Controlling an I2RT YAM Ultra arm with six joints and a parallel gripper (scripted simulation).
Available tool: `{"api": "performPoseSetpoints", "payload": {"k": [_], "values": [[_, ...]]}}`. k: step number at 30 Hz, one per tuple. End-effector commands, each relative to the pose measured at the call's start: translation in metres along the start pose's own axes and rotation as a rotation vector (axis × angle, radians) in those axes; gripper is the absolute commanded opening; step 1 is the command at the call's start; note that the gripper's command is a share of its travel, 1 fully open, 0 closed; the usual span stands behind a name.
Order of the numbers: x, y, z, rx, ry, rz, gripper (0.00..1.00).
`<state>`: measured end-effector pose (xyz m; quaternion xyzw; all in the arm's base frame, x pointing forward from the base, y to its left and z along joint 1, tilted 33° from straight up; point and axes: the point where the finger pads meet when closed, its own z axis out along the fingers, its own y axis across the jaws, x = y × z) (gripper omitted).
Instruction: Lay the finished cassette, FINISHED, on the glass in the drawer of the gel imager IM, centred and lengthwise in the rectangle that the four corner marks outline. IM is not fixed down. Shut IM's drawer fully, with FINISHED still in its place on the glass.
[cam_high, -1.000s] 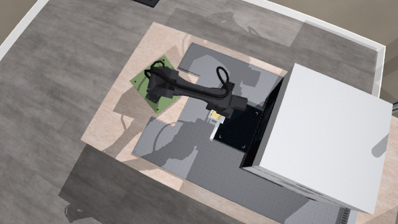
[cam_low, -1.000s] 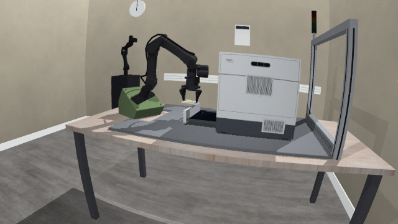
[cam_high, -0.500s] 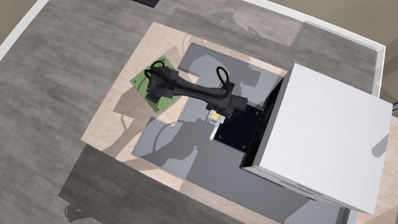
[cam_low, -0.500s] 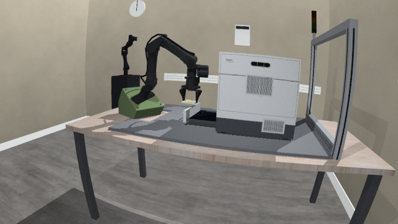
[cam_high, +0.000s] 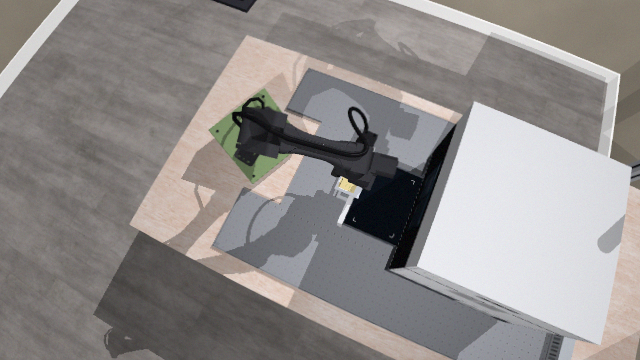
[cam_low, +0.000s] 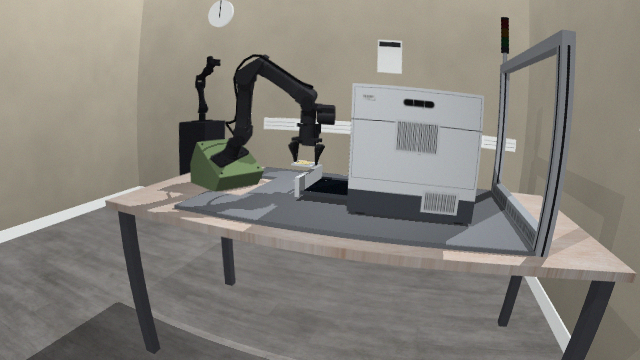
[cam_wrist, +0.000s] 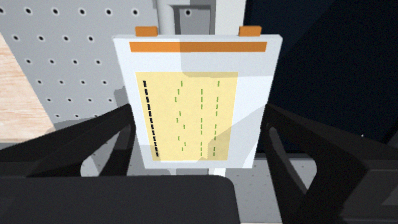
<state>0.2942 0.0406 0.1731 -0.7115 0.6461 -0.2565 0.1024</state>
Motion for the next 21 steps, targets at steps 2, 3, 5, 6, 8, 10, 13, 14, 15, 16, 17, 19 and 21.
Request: {"api": "performPoseSetpoints", "payload": {"k": [2,3,5,6,8,10,13,14,15,16,17,19,21], "values": [[-0.0037,-0.012,-0.0142,0.049,-0.03,0.0,0.0],[-0.0037,-0.012,-0.0142,0.049,-0.03,0.0,0.0],[-0.0037,-0.012,-0.0142,0.049,-0.03,0.0,0.0],[-0.0037,-0.012,-0.0142,0.049,-0.03,0.0,0.0],[-0.0037,-0.012,-0.0142,0.049,-0.03,0.0,0.0],[-0.0037,-0.012,-0.0142,0.049,-0.03,0.0,0.0],[-0.005,-0.0108,-0.0061,0.019,-0.024,-0.01,0.0],[-0.0039,-0.0118,-0.0056,0.017,-0.022,-0.008,0.0],[-0.0029,-0.0136,-0.0052,0.018,-0.02,-0.004,0.0],[-0.0019,-0.015,-0.0048,0.018,-0.019,-0.001,0.0],[-0.0016,-0.016,-0.0046,0.016,-0.018,0.0,0.0],[-0.0022,-0.017,-0.0047,0.015,-0.019,-0.003,0.0],[-0.0032,-0.0191,-0.0093,0.03,-0.025,-0.004,0.0]]}}
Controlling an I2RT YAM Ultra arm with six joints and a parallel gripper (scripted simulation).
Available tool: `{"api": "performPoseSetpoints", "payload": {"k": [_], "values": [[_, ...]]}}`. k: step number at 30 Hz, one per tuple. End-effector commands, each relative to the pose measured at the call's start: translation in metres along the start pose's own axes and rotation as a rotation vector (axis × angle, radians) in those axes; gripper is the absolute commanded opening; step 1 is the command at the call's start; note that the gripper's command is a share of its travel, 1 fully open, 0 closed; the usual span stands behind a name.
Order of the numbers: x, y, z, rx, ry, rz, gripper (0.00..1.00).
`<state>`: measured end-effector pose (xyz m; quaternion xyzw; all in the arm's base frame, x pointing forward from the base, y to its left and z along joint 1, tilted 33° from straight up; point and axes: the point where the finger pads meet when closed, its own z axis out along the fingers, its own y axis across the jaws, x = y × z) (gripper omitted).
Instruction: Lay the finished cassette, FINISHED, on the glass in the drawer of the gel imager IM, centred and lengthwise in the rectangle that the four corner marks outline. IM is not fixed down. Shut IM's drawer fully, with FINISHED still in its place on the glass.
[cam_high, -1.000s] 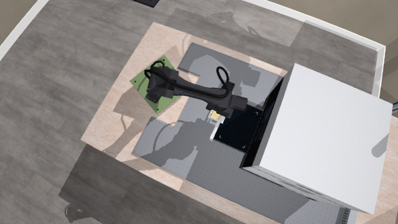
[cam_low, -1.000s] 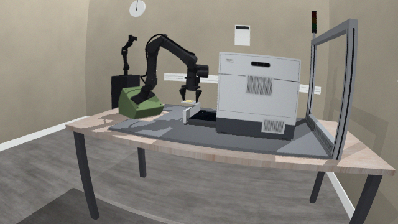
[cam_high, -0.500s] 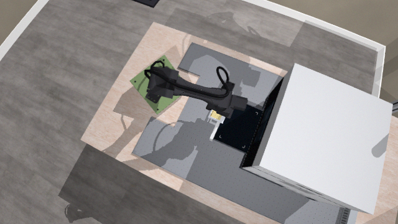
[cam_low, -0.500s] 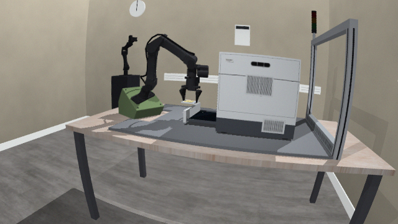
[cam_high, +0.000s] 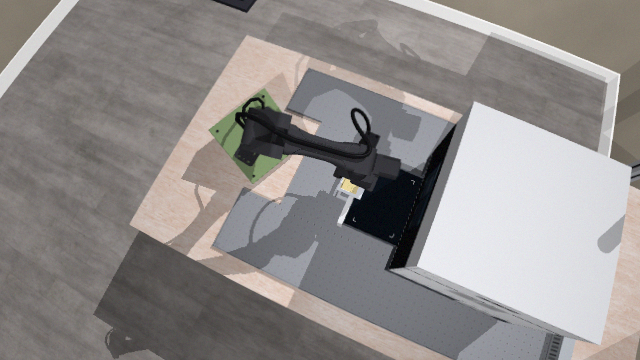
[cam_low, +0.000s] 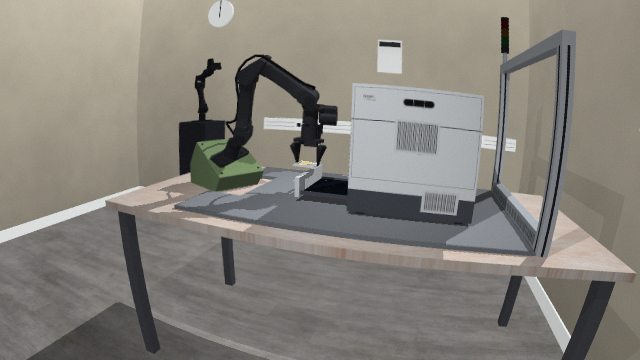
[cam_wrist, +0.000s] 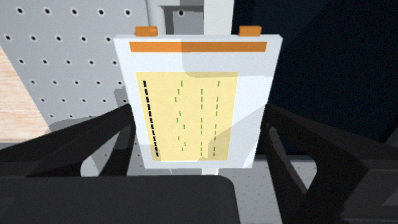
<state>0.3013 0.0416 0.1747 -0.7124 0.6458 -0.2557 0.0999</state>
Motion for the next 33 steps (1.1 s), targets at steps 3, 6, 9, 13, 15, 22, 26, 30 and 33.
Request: {"api": "performPoseSetpoints", "payload": {"k": [3,6,9,13,15,22,26,30,33], "values": [[-0.001,-0.015,-0.006,0.02,-0.019,0.002,0.0],[-0.003,-0.018,-0.006,0.016,-0.021,-0.005,0.0],[-0.001,-0.022,-0.006,0.014,-0.019,-0.001,0.0],[-0.002,-0.027,-0.005,0.015,-0.02,-0.003,0.0],[-0.001,-0.028,-0.005,0.014,-0.019,-0.002,0.0],[-0.002,-0.036,-0.005,0.015,-0.02,-0.003,0.0],[-0.001,-0.042,-0.004,0.015,-0.019,-0.002,0.0],[-0.002,-0.047,-0.004,0.015,-0.021,-0.004,0.0],[-0.002,-0.048,-0.004,0.015,-0.02,-0.003,0.0]]}}
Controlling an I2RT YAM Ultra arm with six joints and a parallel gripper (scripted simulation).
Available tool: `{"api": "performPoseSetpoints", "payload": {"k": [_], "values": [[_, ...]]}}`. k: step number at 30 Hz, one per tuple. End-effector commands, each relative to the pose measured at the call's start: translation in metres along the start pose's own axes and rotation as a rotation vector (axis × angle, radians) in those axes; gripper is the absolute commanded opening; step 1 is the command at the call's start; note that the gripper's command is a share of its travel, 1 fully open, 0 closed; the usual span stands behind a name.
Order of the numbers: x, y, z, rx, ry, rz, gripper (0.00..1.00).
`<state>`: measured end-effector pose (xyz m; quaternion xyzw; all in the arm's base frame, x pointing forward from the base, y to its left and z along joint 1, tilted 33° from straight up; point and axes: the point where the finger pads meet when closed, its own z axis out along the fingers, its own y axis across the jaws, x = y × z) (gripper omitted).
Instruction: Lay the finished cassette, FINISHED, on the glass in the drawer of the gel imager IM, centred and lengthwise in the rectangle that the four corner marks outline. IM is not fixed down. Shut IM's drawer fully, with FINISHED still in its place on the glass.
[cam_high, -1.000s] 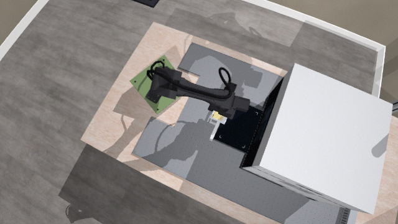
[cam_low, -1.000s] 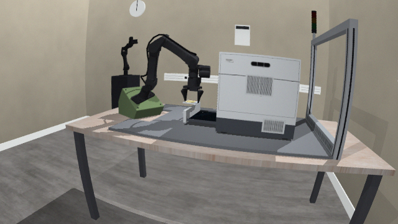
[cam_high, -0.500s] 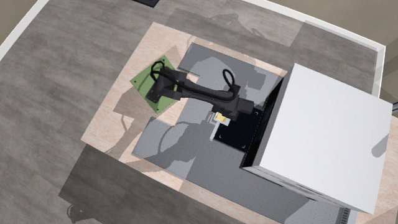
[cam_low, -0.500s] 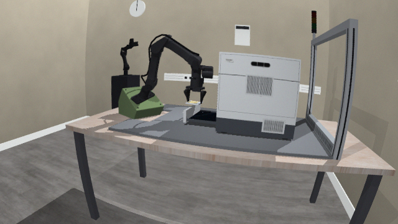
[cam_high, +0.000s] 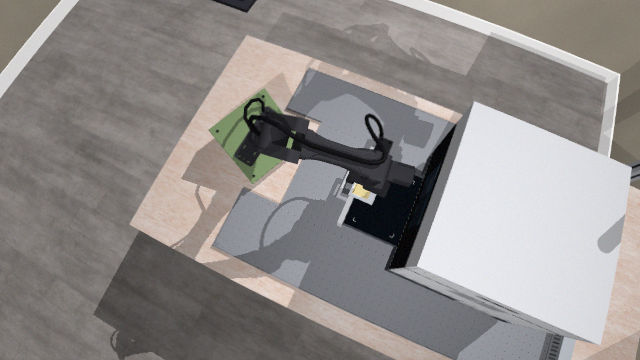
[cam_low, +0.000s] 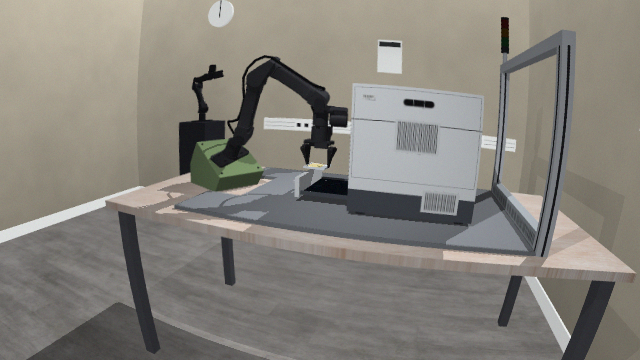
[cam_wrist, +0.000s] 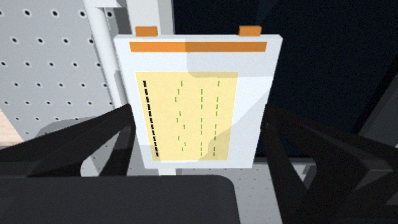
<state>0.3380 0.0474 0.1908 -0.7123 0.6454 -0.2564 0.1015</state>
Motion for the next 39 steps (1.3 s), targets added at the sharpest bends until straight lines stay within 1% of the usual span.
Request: {"api": "performPoseSetpoints", "payload": {"k": [1,2,3,17,18,19,28,34,35,36,39], "values": [[-0.001,-0.01,-0.011,0.025,-0.022,0.001,0.0],[-0.002,-0.01,-0.007,0.012,-0.02,-0.003,0.0],[-0.001,-0.012,-0.007,0.011,-0.019,-0.002,0.0],[-0.001,-0.028,-0.005,0.012,-0.019,-0.002,0.0],[-0.001,-0.03,-0.011,0.027,-0.023,0.0,0.0],[-0.002,-0.03,-0.005,0.013,-0.021,-0.005,0.0],[-0.001,-0.042,-0.004,0.012,-0.019,-0.002,0.0],[-0.002,-0.047,-0.004,0.013,-0.02,-0.004,0.0],[0.0,-0.05,-0.009,0.027,-0.022,0.002,0.0],[-0.001,-0.05,-0.004,0.013,-0.02,-0.002,0.0],[-0.001,-0.051,-0.009,0.028,-0.023,0.001,0.0]]}}
